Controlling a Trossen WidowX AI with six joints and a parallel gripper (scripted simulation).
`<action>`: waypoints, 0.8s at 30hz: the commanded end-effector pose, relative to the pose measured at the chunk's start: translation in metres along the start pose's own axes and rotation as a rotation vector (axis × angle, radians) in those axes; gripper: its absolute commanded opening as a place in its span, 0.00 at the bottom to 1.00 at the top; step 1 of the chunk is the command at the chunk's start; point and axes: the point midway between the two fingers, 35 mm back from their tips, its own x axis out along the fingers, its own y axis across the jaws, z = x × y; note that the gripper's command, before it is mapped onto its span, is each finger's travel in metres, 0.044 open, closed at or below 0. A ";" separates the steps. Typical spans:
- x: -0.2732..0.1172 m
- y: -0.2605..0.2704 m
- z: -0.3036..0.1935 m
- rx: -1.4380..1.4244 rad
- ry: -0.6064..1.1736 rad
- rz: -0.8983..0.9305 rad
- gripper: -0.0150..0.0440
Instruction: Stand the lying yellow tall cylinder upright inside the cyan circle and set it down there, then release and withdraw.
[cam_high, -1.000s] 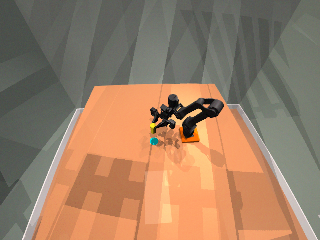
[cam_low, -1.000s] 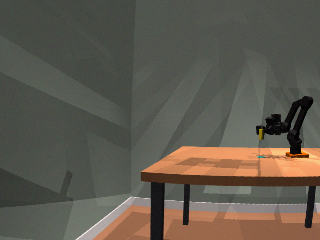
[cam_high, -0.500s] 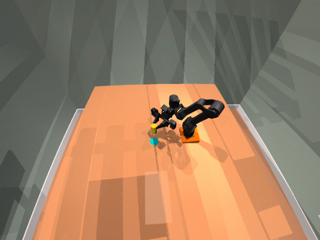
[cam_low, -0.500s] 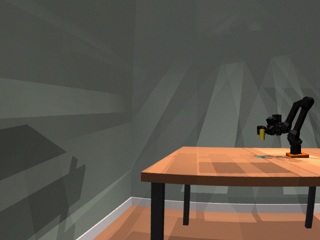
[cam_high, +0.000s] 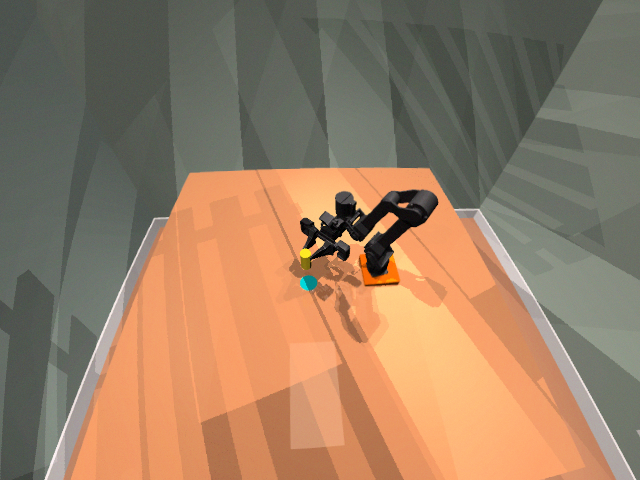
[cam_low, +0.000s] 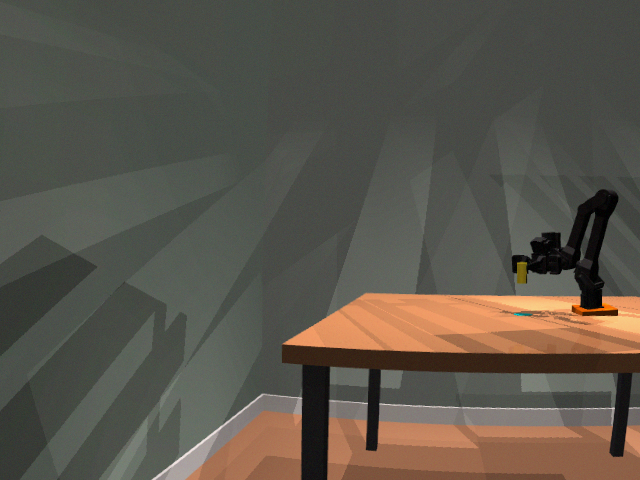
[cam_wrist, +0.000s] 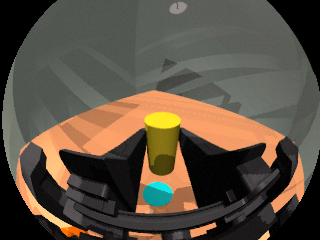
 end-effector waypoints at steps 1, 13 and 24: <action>0.001 -0.002 -0.007 -0.007 0.001 -0.003 0.43; 0.002 -0.003 -0.028 -0.018 0.004 0.001 0.43; 0.003 -0.002 -0.047 -0.028 0.008 0.004 0.43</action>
